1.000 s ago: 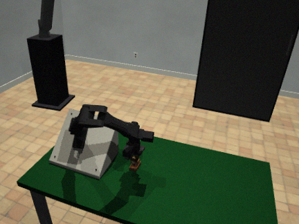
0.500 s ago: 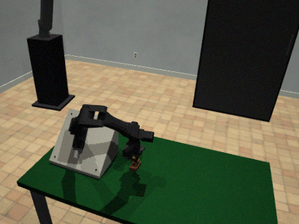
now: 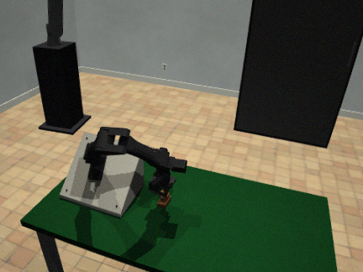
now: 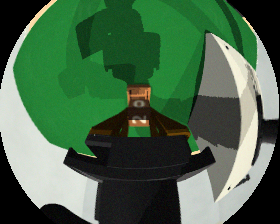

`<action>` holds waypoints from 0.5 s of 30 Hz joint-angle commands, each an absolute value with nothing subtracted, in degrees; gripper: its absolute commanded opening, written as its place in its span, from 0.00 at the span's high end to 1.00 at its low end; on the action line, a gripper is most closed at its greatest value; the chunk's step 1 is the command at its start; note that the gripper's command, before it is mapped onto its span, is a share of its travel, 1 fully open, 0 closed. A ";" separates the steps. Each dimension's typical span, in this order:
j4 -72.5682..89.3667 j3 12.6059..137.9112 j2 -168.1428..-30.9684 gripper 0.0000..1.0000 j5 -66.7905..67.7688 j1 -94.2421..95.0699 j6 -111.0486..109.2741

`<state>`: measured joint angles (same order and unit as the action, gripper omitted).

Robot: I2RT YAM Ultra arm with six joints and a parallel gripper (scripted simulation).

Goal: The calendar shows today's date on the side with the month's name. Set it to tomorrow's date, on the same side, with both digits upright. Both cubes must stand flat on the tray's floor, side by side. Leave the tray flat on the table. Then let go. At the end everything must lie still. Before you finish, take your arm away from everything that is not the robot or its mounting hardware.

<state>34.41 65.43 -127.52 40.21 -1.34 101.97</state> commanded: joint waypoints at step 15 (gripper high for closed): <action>34.36 65.49 -127.05 0.74 40.81 -1.26 101.47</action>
